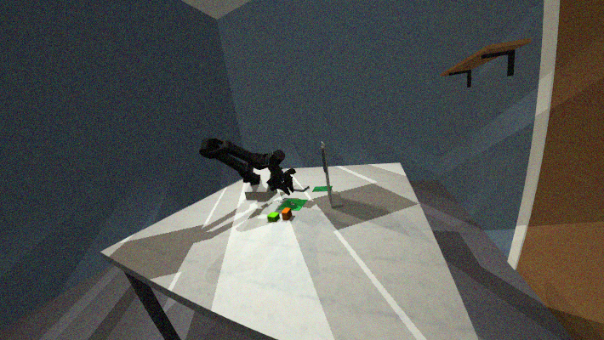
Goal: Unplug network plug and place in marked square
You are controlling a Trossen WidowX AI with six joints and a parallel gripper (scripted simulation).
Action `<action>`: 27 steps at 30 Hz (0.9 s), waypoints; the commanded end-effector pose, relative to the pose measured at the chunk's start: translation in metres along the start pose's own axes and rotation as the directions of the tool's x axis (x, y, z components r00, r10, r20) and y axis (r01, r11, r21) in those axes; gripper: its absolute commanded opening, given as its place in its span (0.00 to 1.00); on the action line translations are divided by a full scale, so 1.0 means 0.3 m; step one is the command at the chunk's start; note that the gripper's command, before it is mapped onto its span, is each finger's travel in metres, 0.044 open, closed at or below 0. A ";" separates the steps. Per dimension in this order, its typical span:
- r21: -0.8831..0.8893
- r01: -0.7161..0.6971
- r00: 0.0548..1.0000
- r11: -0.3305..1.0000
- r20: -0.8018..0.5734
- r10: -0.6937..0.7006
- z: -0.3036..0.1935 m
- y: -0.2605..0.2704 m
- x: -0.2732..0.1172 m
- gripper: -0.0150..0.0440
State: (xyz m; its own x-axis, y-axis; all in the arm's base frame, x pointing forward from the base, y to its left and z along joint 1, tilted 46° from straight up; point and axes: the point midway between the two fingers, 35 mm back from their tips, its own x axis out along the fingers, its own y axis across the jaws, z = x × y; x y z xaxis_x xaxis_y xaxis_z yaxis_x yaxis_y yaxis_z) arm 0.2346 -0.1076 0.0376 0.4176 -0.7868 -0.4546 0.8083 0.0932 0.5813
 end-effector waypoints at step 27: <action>0.014 0.003 1.000 1.000 0.002 -0.003 -0.007 0.052 -0.072 0.52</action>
State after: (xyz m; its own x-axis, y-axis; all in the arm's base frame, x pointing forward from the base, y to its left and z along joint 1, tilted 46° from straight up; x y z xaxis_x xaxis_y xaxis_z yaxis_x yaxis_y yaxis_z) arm 0.2378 -0.0896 0.0506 0.4120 -0.7856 -0.4616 0.8116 0.0861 0.5779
